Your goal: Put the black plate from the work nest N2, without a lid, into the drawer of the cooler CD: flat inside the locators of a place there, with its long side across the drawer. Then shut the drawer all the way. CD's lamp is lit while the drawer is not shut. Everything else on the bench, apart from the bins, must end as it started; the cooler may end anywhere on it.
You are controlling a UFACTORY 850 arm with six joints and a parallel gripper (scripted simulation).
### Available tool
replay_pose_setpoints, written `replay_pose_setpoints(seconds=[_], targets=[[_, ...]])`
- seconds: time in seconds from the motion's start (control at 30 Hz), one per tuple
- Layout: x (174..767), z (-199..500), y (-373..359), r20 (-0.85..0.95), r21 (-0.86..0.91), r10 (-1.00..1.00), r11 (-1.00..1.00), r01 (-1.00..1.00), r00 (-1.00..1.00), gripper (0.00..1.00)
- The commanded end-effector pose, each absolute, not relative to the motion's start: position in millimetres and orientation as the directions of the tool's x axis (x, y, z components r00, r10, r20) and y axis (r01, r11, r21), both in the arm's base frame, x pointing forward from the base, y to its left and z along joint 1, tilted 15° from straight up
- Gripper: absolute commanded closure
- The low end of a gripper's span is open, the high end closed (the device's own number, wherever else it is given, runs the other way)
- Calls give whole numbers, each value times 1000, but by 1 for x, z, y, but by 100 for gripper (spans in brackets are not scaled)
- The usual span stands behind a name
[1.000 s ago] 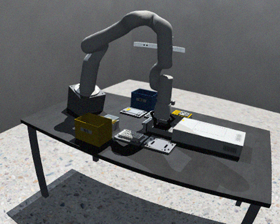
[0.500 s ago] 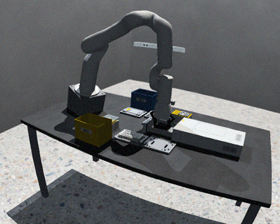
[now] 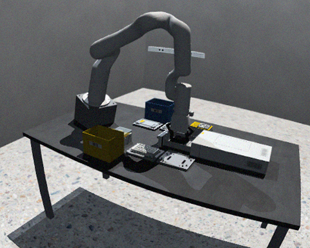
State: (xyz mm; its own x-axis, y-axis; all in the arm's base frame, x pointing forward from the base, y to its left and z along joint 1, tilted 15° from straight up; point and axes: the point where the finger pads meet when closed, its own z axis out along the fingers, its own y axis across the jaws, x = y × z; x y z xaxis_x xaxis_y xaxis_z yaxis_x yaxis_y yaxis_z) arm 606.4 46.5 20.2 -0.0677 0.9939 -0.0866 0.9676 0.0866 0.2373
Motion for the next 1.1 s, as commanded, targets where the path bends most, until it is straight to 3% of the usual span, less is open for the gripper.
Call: replay_pose_setpoints(seconds=[0.0, 0.83, 0.87, 1.07], targets=[[607, 21, 47, -86, 239, 994, 87, 967, -68, 100], [607, 21, 47, -86, 239, 994, 87, 967, -68, 100], [607, 20, 47, -86, 239, 994, 87, 967, -68, 0], [605, 19, 46, -86, 239, 994, 87, 967, -68, 0]])
